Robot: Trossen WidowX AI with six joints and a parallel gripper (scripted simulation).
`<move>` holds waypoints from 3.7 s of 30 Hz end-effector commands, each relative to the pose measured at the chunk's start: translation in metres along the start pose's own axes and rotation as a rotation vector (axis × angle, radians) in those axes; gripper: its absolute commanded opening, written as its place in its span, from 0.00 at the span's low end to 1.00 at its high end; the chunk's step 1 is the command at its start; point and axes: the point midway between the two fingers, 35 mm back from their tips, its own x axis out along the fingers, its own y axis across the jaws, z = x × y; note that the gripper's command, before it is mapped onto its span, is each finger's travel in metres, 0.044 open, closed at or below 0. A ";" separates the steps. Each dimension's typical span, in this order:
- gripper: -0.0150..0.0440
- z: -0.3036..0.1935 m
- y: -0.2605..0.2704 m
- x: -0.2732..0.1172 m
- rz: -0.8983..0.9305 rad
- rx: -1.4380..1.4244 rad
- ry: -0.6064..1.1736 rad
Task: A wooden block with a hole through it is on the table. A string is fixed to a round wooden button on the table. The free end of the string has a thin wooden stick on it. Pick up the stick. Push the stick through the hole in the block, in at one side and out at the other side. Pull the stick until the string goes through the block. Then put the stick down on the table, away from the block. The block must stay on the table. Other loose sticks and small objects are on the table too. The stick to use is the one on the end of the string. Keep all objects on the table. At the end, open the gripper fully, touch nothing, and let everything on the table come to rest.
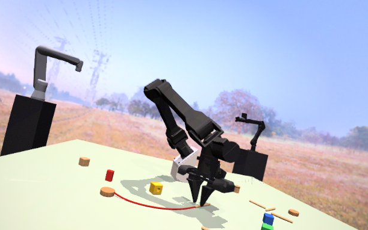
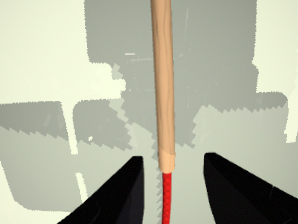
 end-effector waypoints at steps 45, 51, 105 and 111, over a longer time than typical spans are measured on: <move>0.25 0.001 0.000 -0.019 0.001 -0.001 -0.003; 0.25 0.001 0.000 -0.027 0.001 -0.002 -0.003; 0.25 -0.024 -0.005 -0.048 -0.007 0.910 -0.006; 0.25 -0.029 -0.005 -0.048 -0.006 1.121 -0.007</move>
